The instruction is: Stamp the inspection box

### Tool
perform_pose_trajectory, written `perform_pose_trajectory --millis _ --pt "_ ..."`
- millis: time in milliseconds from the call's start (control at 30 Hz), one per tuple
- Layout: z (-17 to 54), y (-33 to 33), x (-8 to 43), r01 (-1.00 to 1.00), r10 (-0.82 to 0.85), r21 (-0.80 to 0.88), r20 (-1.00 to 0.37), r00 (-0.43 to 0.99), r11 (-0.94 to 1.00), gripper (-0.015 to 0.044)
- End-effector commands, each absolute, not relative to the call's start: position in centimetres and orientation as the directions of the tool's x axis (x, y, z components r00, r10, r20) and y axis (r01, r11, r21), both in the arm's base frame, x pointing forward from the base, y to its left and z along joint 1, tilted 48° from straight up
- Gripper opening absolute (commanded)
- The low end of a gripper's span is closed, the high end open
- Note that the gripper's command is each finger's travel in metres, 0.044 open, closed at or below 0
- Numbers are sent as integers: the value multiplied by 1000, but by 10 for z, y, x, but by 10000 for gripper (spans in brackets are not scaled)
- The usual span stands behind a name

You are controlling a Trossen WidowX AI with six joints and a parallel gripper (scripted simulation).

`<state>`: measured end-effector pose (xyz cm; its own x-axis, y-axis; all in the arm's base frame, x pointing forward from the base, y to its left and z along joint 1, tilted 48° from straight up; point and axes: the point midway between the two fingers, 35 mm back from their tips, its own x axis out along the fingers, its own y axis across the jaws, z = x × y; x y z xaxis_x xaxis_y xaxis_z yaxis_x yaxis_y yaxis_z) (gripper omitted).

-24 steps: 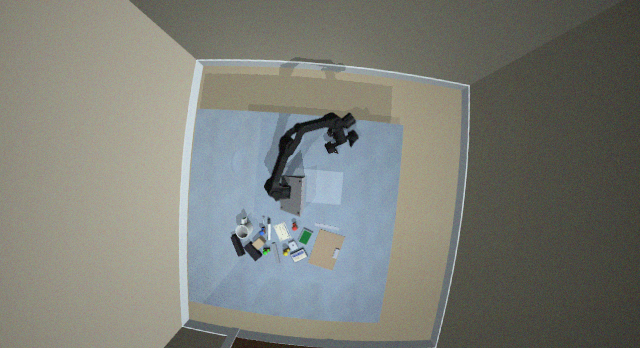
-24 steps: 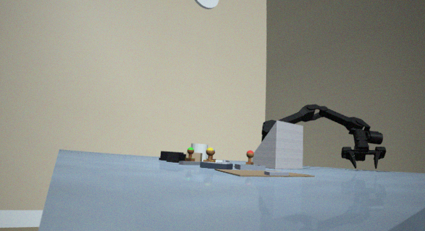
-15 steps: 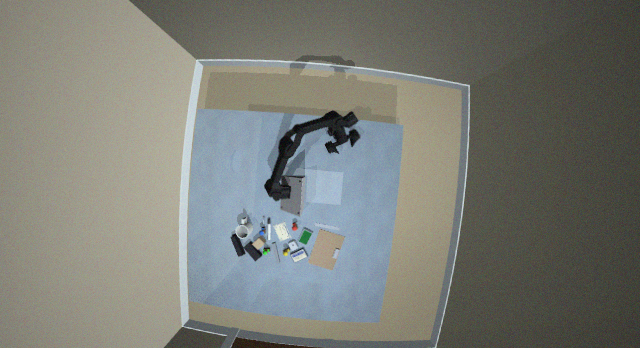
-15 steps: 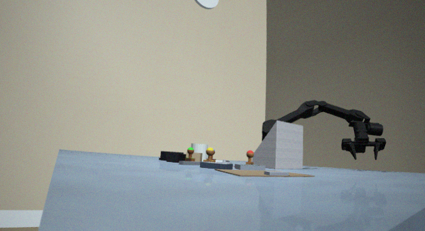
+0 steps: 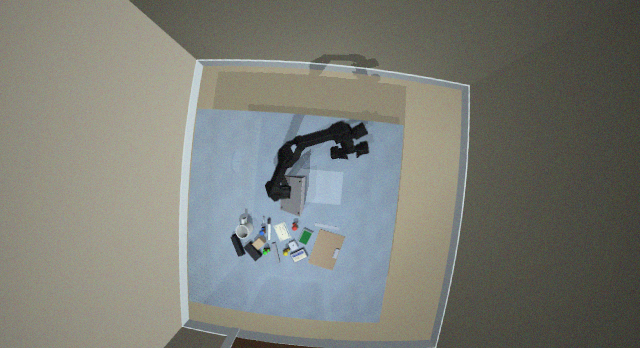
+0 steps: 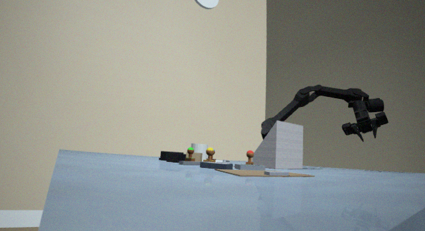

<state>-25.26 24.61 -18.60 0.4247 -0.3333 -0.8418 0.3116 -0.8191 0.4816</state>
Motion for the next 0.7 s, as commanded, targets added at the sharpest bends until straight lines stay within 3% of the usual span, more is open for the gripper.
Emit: perform_pose_trajectory --millis 0,300,667 --pt "-165 293 -208 105 -347 412 -859 377 -905 216" --pt "-127 356 -101 -312 -357 259 -879 315 -914 216" --pt "-75 381 51 -744 -347 45 -902 257 -667 216"
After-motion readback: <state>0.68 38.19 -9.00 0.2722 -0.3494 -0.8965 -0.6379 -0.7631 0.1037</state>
